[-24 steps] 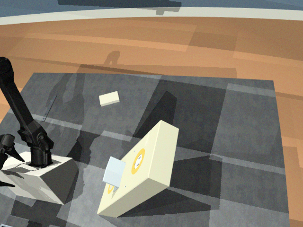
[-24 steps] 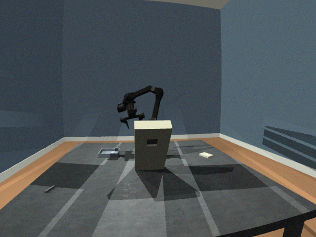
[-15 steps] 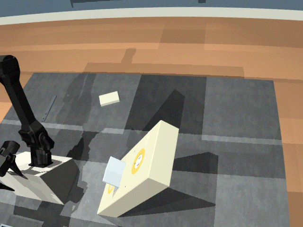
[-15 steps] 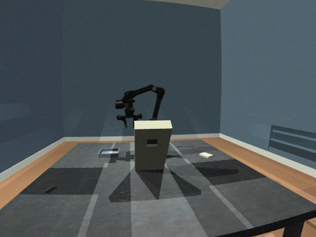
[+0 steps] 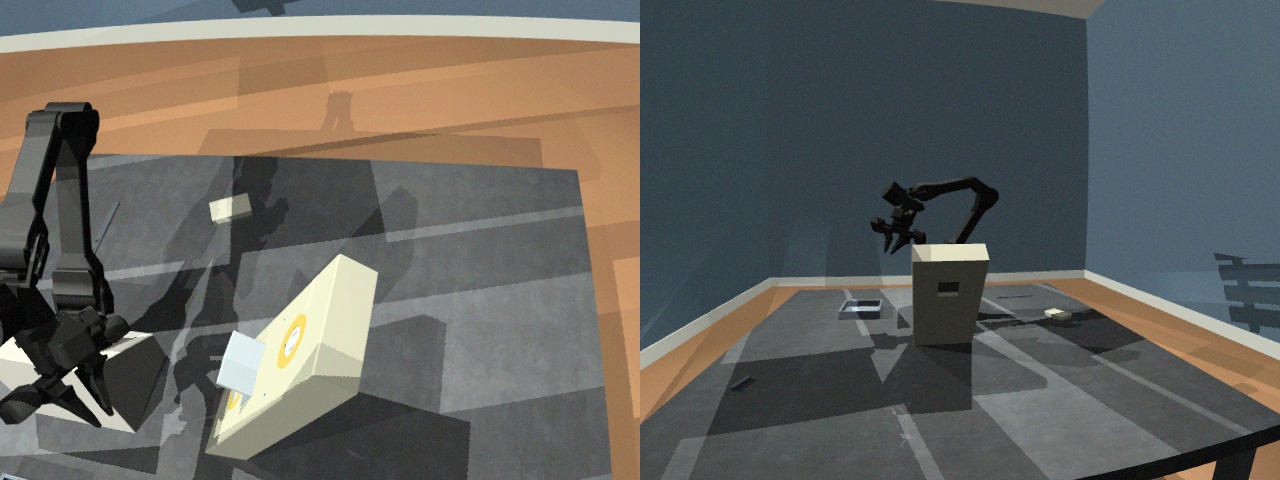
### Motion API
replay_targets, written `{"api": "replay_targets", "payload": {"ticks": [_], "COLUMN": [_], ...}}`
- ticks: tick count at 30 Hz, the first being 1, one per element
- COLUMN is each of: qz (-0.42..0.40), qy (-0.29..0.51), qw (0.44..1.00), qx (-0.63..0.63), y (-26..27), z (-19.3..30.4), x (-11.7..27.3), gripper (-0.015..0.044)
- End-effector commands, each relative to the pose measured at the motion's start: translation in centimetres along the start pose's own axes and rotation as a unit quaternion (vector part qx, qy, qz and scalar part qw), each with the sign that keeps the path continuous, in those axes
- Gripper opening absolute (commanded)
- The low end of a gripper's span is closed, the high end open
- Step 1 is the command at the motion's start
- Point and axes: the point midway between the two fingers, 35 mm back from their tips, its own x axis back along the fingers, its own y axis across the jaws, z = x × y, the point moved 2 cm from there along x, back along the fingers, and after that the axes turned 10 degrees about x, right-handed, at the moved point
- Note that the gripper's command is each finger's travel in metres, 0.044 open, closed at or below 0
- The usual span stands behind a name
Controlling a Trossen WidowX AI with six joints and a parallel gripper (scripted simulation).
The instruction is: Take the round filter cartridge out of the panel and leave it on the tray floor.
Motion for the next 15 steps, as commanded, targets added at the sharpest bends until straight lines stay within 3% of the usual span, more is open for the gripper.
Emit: {"api": "replay_targets", "payload": {"ticks": [1,10,15], "qz": [-0.015,-0.149,-0.165], "qy": [-0.090,-0.213,-0.219], "qw": [0.996,0.964,0.959], "qx": [0.014,0.061,0.065], "y": [3.8,14.3,15.3], "z": [-5.5,-12.4,-12.7], "x": [-1.4,-1.4,-1.3], "gripper": [0.0088,0.0088,0.0088]}}
